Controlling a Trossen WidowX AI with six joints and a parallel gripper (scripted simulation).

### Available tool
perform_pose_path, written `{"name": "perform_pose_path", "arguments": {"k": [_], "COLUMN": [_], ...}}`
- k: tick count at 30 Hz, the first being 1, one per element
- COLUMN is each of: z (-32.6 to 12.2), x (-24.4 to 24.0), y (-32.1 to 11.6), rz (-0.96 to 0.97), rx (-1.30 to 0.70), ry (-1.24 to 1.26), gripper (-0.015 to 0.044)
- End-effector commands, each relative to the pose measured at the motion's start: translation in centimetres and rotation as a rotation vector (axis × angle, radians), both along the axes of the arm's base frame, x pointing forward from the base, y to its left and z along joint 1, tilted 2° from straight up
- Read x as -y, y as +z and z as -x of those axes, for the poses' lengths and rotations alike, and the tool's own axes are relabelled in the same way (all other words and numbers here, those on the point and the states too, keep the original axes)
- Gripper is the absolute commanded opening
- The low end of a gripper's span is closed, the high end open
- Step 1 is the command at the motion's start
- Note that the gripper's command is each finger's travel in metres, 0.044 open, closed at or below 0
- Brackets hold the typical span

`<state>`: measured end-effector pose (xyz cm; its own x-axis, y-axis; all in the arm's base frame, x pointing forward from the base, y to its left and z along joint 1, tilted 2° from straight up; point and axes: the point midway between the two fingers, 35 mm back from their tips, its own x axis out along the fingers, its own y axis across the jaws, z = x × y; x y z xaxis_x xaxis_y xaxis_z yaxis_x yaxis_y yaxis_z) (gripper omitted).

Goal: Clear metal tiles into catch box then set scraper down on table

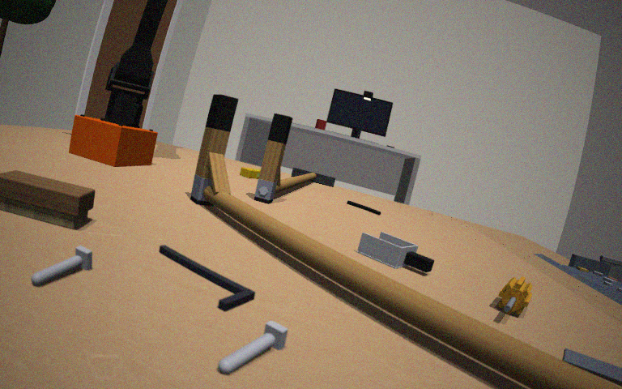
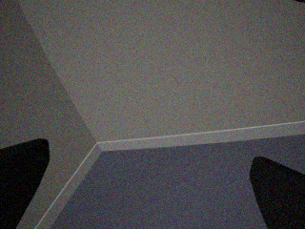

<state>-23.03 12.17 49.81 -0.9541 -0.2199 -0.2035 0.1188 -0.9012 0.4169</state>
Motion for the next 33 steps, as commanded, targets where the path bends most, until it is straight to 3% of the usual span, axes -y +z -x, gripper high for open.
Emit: {"name": "perform_pose_path", "arguments": {"k": [1, 33], "z": [-0.8, -8.7], "x": [-1.3, -9.2], "y": [-0.2, -2.0], "rz": [-0.009, -0.061], "rx": [0.008, 0.072], "ry": [-0.076, -0.598], "gripper": [0.0440, 0.0440]}}
